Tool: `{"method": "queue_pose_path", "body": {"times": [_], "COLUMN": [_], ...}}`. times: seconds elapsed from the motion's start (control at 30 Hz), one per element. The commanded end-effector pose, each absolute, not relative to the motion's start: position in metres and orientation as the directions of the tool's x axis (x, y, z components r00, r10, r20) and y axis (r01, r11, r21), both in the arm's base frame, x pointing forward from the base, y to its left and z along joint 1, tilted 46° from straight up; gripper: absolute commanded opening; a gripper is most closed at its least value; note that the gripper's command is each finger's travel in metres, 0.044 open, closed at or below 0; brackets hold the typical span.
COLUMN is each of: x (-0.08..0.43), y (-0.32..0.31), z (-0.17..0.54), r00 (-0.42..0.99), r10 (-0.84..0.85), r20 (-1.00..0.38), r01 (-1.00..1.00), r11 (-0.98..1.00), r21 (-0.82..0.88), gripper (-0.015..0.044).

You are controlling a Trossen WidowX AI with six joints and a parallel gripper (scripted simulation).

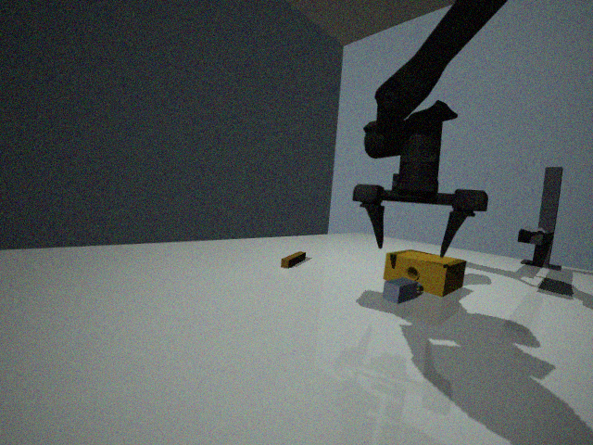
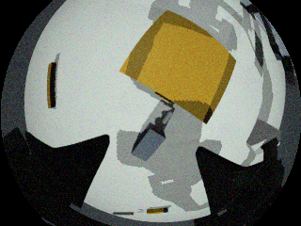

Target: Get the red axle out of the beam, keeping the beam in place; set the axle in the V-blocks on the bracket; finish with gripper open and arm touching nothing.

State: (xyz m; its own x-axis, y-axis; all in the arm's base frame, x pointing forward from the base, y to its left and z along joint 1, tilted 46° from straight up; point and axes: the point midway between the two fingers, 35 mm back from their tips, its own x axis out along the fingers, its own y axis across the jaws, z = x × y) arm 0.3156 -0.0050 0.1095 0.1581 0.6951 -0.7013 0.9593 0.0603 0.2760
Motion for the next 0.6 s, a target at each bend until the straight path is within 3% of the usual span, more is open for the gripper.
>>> {"method": "queue_pose_path", "body": {"times": [0.0,0.27,0.57], "x": [0.320,0.322,0.317], "y": [-0.023,-0.054,-0.087], "z": [0.095,0.067,0.034], "r00": [0.162,0.162,0.162], "r10": [0.684,0.679,0.680], "r20": [-0.712,-0.716,-0.715], "r01": [0.831,0.311,-0.384], "r11": [0.294,0.653,0.711], "r21": [0.472,0.690,0.589], "gripper": [0.0440,0.0440,0.0440]}}
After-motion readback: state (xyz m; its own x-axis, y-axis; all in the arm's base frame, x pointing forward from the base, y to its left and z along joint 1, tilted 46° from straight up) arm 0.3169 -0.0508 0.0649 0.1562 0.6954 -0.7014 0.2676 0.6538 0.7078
